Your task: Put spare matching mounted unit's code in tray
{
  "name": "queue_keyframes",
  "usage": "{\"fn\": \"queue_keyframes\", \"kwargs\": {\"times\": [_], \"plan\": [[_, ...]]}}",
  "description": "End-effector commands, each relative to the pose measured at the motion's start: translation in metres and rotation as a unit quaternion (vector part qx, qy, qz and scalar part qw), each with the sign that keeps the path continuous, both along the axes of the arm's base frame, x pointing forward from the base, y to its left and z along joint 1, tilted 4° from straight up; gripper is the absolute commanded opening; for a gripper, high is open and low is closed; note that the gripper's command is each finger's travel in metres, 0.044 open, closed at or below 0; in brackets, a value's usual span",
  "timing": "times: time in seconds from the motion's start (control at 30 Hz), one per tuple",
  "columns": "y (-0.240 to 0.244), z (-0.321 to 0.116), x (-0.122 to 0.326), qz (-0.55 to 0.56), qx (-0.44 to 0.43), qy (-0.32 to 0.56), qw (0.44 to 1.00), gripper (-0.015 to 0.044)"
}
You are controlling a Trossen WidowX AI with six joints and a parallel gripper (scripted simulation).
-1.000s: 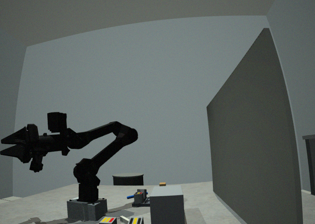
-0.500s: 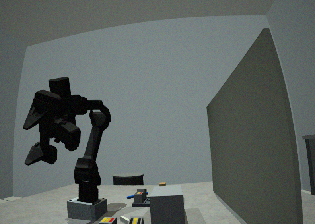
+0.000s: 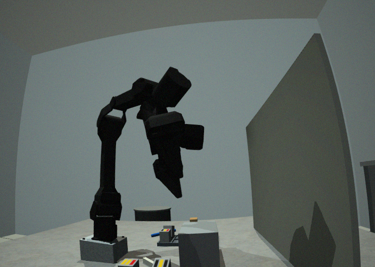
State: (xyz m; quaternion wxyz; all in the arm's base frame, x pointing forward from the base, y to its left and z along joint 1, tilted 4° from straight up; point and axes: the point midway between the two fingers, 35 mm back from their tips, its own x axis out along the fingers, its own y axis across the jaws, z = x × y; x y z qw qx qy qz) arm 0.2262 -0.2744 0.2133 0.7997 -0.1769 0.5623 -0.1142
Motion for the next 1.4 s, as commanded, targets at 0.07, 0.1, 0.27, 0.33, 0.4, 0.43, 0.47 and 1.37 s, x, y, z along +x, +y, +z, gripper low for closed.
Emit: {"fn": "queue_keyframes", "kwargs": {"times": [0.07,0.1,0.27,0.33,0.4,0.43,0.47,1.37], "plan": [[0.064,0.001,0.068,-0.013,0.107,0.007,0.994,0.0440],[0.078,0.001,0.079,-0.017,0.125,0.013,0.992,0.0440],[0.159,0.000,0.120,-0.047,0.197,0.063,0.977,0.0440],[0.194,-0.001,0.130,-0.062,0.216,0.088,0.970,0.0440],[0.217,-0.001,0.134,-0.072,0.225,0.107,0.966,0.0440],[0.220,-0.001,0.134,-0.074,0.225,0.109,0.965,0.0440],[0.220,-0.001,0.134,-0.074,0.225,0.109,0.965,0.0440],[0.349,-0.033,0.138,0.308,0.132,0.178,0.925,0.0440]]}}
